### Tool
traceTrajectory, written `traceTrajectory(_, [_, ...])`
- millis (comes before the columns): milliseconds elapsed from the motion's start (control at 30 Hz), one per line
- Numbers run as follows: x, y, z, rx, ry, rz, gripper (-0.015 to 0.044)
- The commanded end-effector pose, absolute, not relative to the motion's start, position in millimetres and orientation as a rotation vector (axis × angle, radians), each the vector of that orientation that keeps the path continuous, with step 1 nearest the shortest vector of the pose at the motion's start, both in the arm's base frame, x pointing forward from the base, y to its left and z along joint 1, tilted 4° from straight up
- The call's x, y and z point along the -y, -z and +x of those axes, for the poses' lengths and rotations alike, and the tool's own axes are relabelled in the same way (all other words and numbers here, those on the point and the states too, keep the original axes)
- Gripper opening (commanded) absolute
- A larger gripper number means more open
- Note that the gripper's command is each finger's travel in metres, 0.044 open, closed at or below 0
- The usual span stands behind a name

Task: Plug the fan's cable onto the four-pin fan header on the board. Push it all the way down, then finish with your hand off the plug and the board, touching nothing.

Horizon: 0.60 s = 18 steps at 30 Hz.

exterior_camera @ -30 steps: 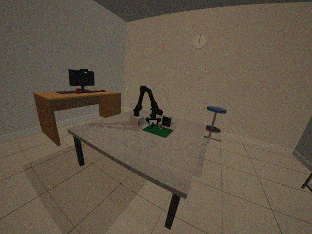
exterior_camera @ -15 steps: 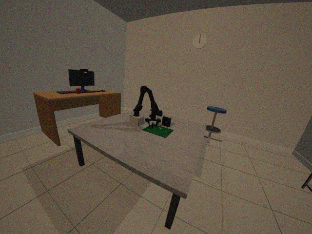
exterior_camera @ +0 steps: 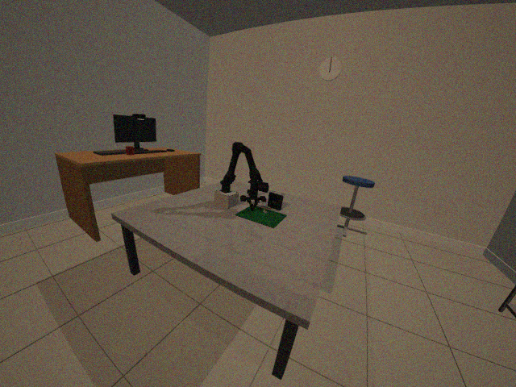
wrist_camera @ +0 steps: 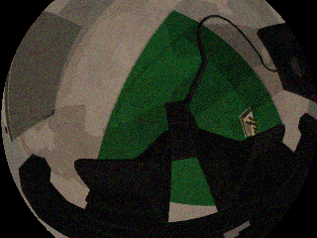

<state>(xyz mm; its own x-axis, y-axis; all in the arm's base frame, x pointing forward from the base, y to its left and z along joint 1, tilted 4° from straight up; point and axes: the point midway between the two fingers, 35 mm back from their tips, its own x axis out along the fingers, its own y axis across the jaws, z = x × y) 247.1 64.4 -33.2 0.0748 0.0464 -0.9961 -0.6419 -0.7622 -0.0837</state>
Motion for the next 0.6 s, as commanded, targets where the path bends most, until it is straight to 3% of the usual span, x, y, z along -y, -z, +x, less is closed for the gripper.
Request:
traceTrajectory(0, [-64.4,33.0,247.3,-0.588,-1.738,-1.843,0.0])
traceTrajectory(200, [-62.6,-14.9,244.3,-0.599,-1.738,-1.842,0.0])
traceTrajectory(567, [-66.4,-17.0,248.3,-0.713,-1.642,-1.734,0.0])
